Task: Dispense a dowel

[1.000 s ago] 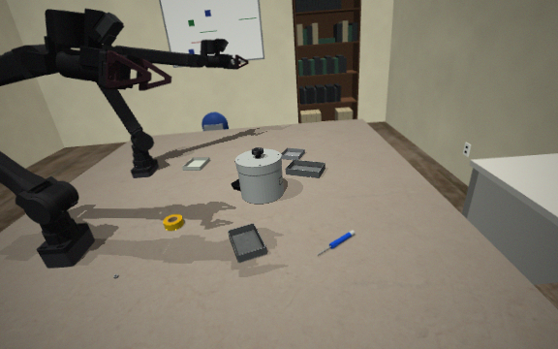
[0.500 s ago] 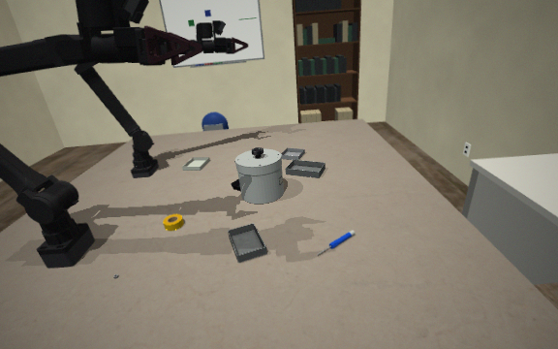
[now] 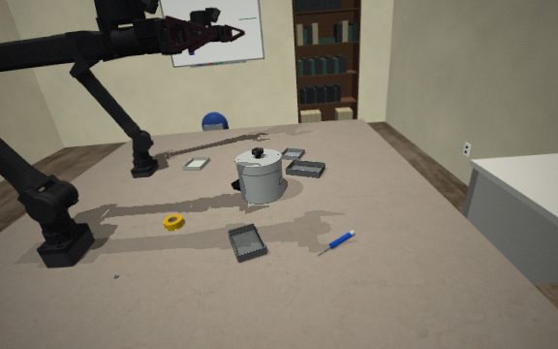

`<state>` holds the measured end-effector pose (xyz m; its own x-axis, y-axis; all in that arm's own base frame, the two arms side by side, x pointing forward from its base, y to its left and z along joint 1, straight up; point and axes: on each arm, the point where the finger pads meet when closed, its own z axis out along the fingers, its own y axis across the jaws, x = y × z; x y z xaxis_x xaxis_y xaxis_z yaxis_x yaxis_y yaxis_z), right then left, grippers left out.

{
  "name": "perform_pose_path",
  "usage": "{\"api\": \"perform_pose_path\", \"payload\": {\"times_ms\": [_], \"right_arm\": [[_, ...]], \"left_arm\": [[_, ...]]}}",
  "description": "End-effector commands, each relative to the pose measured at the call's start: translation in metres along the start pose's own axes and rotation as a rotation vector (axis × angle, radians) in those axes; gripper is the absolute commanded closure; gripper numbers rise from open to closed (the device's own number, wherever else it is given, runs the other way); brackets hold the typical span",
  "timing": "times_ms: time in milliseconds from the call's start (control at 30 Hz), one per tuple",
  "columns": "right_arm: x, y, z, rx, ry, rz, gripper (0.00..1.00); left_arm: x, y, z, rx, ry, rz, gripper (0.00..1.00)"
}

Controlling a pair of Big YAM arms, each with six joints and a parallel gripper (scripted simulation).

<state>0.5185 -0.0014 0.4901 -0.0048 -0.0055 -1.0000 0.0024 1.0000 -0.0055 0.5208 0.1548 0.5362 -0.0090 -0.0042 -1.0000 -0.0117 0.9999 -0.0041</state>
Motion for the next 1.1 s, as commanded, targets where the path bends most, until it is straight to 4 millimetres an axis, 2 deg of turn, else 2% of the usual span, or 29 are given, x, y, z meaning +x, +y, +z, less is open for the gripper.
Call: {"api": "perform_pose_path", "payload": {"times_ms": [0,67,100,167,267,300,433,500,633,667,833,1067], "right_arm": [[-0.066,0.005,0.005,-0.005,-0.121,0.023,0.0],[-0.065,0.0,0.005,0.004,-0.119,0.012,0.0],[-0.061,0.007,0.007,-0.009,-0.107,-0.001,0.31],[-0.06,0.006,0.007,-0.011,-0.101,0.006,0.31],[-0.058,0.003,0.007,-0.006,-0.095,0.005,0.31],[-0.061,0.004,0.006,-0.01,-0.098,0.012,0.31],[-0.057,0.001,0.005,-0.003,-0.085,0.019,0.31],[-0.056,-0.001,0.005,-0.002,-0.079,0.019,0.31],[-0.066,-0.004,-0.006,0.005,-0.1,0.019,0.31],[-0.047,0.01,0.009,-0.022,-0.057,-0.02,0.31],[-0.039,0.014,0.016,-0.027,-0.025,-0.061,0.31],[-0.013,0.038,0.046,-0.082,0.112,-0.245,0.31]], "left_arm": [[-0.052,-0.014,-0.007,0.021,-0.074,0.041,0.0],[-0.039,-0.003,0.0,0.006,-0.05,0.03,0.0],[-0.049,-0.017,-0.012,0.023,-0.072,0.04,0.0],[-0.031,-0.013,-0.001,0.024,-0.041,0.027,0.0],[-0.031,-0.007,-0.004,0.013,-0.046,0.024,0.0],[-0.019,-0.001,0.0,0.007,-0.025,0.019,0.0],[-0.003,0.001,0.001,0.003,-0.003,0.008,0.0],[-0.005,0.001,0.001,0.003,-0.008,0.01,0.0],[-0.006,0.001,0.001,0.003,-0.013,0.011,0.0],[-0.006,0.001,0.001,0.004,-0.013,0.011,0.0],[-0.007,0.0,0.0,0.005,-0.015,0.012,0.0],[-0.007,0.0,0.0,0.005,-0.015,0.012,0.0]]}}
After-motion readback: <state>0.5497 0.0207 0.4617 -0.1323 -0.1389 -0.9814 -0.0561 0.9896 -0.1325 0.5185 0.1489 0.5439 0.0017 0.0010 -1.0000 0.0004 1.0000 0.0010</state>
